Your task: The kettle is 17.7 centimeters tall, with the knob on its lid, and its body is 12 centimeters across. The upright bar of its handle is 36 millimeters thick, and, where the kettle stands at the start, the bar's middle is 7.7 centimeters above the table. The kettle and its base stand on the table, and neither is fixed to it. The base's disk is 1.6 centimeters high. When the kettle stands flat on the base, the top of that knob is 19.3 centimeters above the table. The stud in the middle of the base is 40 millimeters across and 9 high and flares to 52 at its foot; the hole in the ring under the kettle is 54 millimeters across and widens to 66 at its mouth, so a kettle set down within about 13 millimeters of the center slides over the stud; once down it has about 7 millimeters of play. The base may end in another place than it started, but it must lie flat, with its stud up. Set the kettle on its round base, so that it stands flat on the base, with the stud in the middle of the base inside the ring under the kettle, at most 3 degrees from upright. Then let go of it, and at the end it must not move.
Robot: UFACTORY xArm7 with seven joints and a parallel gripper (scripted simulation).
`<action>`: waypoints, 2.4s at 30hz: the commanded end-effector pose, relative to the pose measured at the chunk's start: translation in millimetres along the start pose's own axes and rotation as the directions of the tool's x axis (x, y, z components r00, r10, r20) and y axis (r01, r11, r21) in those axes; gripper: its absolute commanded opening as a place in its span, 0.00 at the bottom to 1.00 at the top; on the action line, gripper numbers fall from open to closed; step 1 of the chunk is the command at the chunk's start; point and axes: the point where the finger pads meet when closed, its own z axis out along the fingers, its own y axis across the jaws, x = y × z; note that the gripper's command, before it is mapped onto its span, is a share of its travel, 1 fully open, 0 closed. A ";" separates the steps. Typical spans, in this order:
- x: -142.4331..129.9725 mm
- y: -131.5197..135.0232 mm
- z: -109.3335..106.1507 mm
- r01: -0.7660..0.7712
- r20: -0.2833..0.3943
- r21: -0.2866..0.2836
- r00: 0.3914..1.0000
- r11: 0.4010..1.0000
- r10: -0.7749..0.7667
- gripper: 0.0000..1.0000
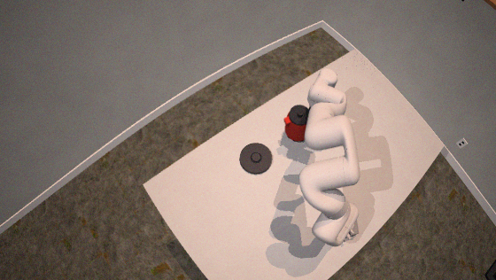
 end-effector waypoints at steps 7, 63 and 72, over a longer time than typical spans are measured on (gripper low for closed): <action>-25.0 5.7 -2.4 -0.001 -0.003 0.007 1.000 1.000 0.001 0.00; -184.8 47.7 -1.6 -0.001 -0.003 0.007 1.000 1.000 0.001 0.00; -201.0 51.9 -1.6 -0.001 -0.003 0.007 1.000 1.000 0.001 0.00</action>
